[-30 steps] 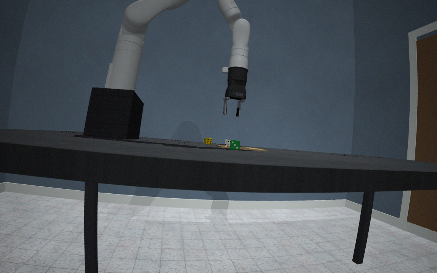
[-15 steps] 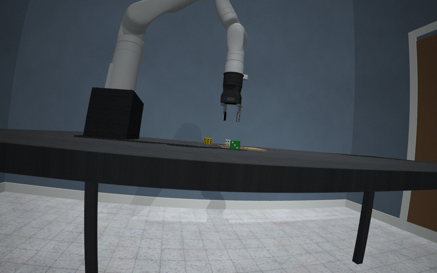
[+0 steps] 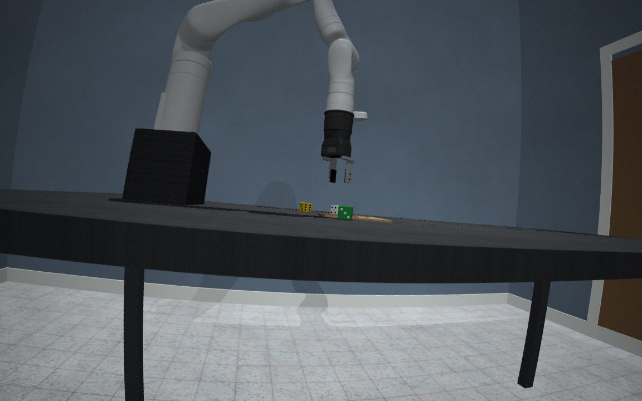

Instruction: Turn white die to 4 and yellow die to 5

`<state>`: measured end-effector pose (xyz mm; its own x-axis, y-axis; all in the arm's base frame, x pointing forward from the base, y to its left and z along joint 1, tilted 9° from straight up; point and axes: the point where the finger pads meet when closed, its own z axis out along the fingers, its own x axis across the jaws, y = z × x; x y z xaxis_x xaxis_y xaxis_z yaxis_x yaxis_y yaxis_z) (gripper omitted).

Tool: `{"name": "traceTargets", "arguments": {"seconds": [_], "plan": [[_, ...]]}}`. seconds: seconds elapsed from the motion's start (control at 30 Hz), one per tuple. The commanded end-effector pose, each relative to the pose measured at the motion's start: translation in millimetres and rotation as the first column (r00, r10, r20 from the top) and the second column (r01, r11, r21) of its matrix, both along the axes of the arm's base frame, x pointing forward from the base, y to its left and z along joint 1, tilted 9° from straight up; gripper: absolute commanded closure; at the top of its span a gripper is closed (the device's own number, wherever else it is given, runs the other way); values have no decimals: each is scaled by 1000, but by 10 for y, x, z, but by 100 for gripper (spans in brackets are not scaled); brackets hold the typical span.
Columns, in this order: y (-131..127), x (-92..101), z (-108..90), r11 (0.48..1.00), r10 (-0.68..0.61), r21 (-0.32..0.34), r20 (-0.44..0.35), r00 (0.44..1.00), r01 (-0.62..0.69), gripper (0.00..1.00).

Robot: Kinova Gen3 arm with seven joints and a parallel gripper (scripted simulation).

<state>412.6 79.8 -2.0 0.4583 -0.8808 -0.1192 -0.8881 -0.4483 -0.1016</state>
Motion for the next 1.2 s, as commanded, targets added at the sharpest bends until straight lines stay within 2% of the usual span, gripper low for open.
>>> {"name": "traceTargets", "arguments": {"seconds": [0.0,0.23,0.27,1.17], "plan": [[16,-9,-9,1000,-8,-2,-3,1000,8,0],[9,-9,-16,999,-33,-2,-6,999,33,0],[9,-9,-16,999,-33,-2,-6,999,33,21],[9,-9,-16,999,-33,-2,-6,999,33,21]]}}
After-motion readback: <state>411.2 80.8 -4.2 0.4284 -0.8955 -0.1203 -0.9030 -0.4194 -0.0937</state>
